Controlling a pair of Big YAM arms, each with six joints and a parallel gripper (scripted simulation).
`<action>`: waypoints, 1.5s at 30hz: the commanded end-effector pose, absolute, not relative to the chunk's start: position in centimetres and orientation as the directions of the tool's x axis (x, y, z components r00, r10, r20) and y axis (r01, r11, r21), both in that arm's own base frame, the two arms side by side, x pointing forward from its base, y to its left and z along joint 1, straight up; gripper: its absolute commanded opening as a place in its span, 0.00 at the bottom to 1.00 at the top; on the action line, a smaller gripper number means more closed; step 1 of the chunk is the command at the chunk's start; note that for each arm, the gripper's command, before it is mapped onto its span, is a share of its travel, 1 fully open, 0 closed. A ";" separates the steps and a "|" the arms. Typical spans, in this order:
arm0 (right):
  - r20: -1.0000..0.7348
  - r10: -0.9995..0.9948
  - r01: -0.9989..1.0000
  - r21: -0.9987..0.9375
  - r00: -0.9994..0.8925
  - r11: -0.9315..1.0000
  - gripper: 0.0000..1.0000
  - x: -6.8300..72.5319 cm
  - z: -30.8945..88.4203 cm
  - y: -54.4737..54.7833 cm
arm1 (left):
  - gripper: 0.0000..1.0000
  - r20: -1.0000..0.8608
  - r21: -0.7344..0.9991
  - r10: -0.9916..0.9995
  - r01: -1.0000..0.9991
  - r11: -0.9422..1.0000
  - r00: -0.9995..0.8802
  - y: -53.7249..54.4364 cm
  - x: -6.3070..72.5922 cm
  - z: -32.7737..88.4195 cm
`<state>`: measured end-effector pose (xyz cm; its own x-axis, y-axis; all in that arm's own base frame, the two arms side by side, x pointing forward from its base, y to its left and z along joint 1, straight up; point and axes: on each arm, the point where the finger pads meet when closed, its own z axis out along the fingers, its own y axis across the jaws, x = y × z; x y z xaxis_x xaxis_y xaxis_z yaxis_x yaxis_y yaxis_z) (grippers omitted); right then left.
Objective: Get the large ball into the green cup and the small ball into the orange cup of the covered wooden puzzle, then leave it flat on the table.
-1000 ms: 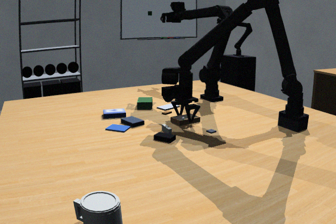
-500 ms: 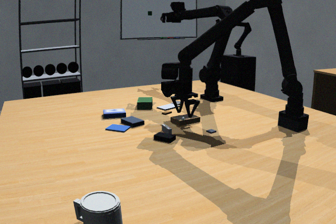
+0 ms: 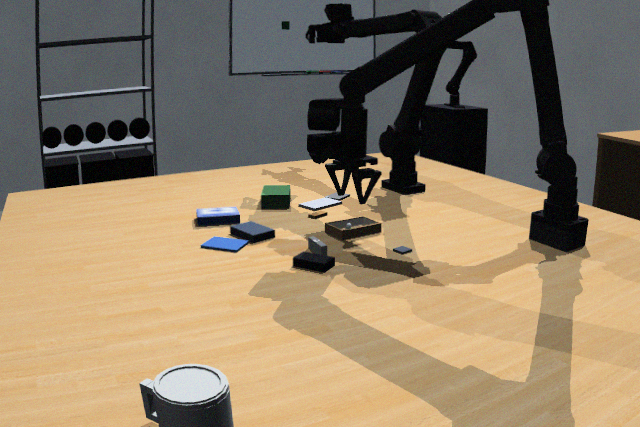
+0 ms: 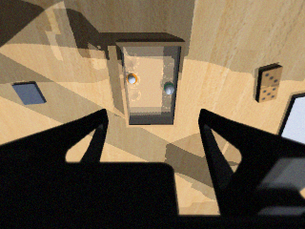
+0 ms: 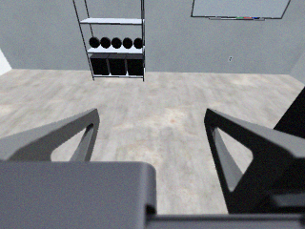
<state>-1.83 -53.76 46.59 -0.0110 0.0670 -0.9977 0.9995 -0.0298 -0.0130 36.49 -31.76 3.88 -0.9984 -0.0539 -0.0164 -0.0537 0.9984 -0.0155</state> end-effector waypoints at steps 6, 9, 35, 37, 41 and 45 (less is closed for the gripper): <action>-1.000 0.000 0.999 0.000 0.000 -0.043 1.00 -2.4 50.1 -54.4 | 0.87 -0.049 -0.048 -0.051 -0.049 0.998 -0.997 -32.9 37.9 7.3; -1.000 0.000 0.999 0.000 0.000 -0.043 1.00 -2.4 50.1 -54.4 | 0.87 -0.035 -0.034 -0.051 -0.050 0.998 -0.998 -32.4 37.2 6.9; -1.000 0.000 0.999 0.000 0.000 -0.043 1.00 -2.4 50.1 -54.4 | 0.87 -0.007 -0.007 -0.050 -0.050 0.999 -0.999 -32.0 36.9 5.1; -1.000 0.000 0.999 0.000 0.000 -0.043 1.00 -2.4 50.1 -54.4 | 0.87 -0.007 -0.007 -0.050 -0.050 0.999 -0.999 -32.0 36.9 5.1; -1.000 0.000 0.999 0.000 0.000 -0.043 1.00 -2.4 50.1 -54.4 | 0.87 -0.007 -0.007 -0.050 -0.050 0.999 -0.999 -32.0 36.9 5.1; -1.000 0.000 0.999 0.000 0.000 -0.043 1.00 -2.4 50.1 -54.4 | 0.87 -0.007 -0.007 -0.050 -0.050 0.999 -0.999 -32.0 36.9 5.1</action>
